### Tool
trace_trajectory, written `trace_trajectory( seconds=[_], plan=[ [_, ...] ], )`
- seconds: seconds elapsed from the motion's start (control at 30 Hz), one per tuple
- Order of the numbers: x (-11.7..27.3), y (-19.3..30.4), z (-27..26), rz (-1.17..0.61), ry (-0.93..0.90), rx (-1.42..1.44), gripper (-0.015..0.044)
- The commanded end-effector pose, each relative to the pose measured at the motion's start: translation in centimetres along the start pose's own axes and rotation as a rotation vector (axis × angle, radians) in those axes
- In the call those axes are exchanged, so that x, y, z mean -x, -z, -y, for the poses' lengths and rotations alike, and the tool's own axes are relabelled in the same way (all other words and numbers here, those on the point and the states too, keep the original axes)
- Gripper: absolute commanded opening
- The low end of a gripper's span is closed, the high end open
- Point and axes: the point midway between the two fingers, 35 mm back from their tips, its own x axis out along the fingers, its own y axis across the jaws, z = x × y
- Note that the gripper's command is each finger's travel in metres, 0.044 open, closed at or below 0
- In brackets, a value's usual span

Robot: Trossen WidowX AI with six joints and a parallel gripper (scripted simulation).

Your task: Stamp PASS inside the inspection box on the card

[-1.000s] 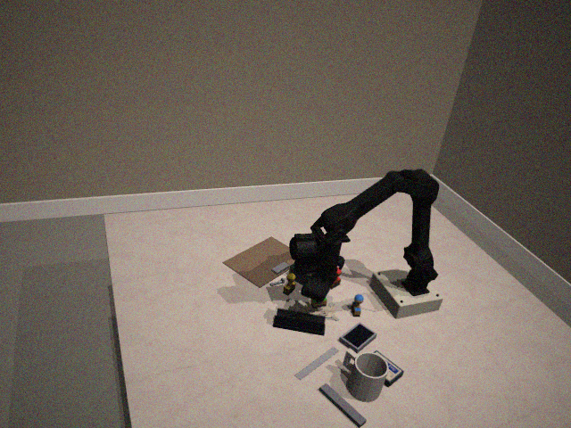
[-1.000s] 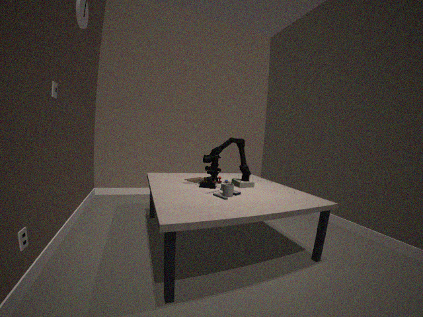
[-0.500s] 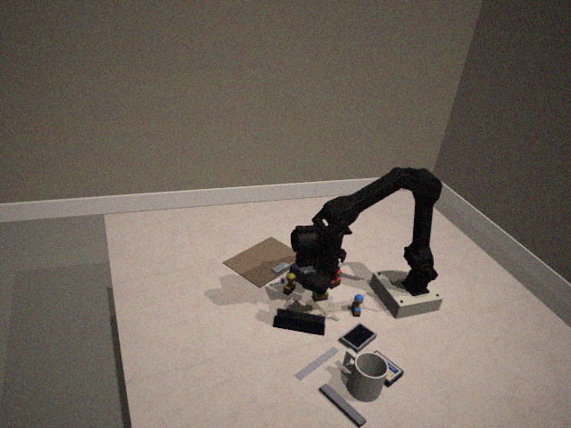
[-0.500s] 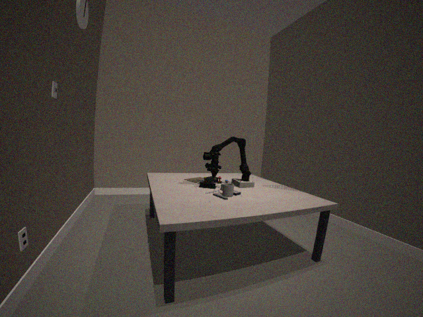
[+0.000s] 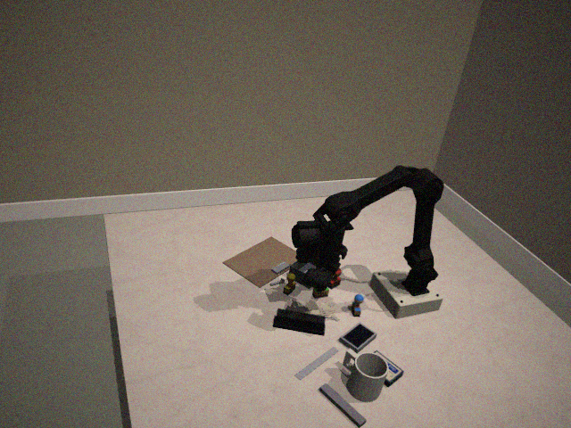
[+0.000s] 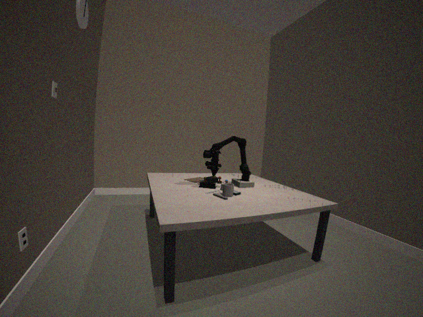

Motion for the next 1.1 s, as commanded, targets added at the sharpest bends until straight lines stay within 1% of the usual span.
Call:
trace_trajectory(
  seconds=[0.0, 0.53, 0.77, 1.07],
  plan=[
    [0.3, 0.2, -2.1, 0.006, -0.006, 0.004, 0.0000],
    [0.5, 4.0, -11.6, 0.002, -0.014, 0.007, 0.0000],
    [0.4, 4.2, -12.0, 0.002, -0.015, 0.007, 0.0000],
    [-1.0, 4.1, -12.2, 0.002, -0.015, 0.007, 0.0000]
  ],
)
